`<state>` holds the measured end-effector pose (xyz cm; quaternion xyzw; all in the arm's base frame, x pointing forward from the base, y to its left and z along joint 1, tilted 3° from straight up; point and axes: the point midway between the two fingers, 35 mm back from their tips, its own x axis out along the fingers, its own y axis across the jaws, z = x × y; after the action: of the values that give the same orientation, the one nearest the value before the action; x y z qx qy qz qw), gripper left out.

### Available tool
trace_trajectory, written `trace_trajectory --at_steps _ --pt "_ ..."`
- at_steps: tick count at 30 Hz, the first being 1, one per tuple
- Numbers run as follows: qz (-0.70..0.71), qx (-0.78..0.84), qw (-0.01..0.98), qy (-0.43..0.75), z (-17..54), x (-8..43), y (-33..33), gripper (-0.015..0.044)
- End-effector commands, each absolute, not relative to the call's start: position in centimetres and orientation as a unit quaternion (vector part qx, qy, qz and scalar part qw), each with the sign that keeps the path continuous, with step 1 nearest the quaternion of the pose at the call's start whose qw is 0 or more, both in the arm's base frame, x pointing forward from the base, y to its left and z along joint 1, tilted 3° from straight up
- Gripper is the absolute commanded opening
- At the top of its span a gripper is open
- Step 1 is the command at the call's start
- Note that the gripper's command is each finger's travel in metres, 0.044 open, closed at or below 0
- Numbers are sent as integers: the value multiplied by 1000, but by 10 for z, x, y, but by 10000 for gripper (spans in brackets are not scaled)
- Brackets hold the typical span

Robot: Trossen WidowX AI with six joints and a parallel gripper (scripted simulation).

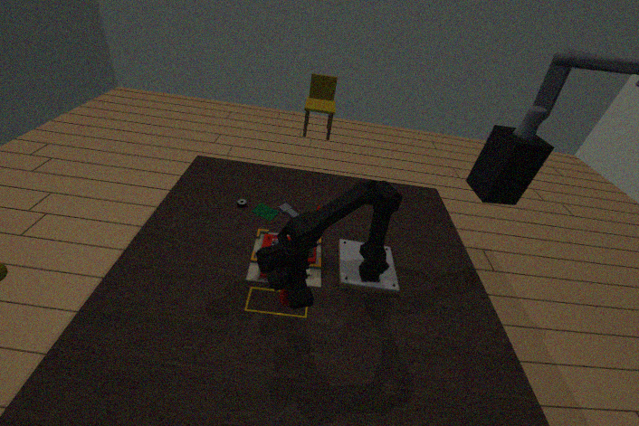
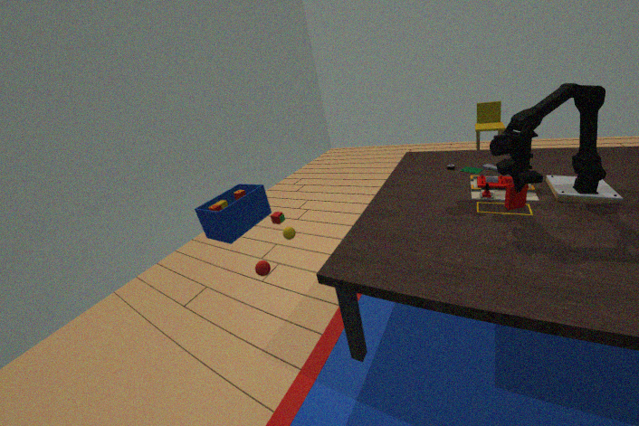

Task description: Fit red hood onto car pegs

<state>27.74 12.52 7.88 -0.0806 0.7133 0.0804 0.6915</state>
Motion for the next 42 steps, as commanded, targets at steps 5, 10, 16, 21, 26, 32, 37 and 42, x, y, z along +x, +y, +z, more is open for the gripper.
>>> trace_trajectory --at_steps 5,10,16,21,26,32,37,42 --pt "63 -68 695 713 79 279 124 0" --pt "54 -59 695 714 79 279 124 0" --pt "43 -48 696 715 79 279 123 0" --pt "34 -39 697 715 79 279 123 0" --pt "24 -30 697 716 79 279 123 0" --pt "13 -19 698 716 79 280 122 0" --pt "4 -10 698 716 79 280 122 0" --pt "-6 -1 698 716 79 280 122 0"
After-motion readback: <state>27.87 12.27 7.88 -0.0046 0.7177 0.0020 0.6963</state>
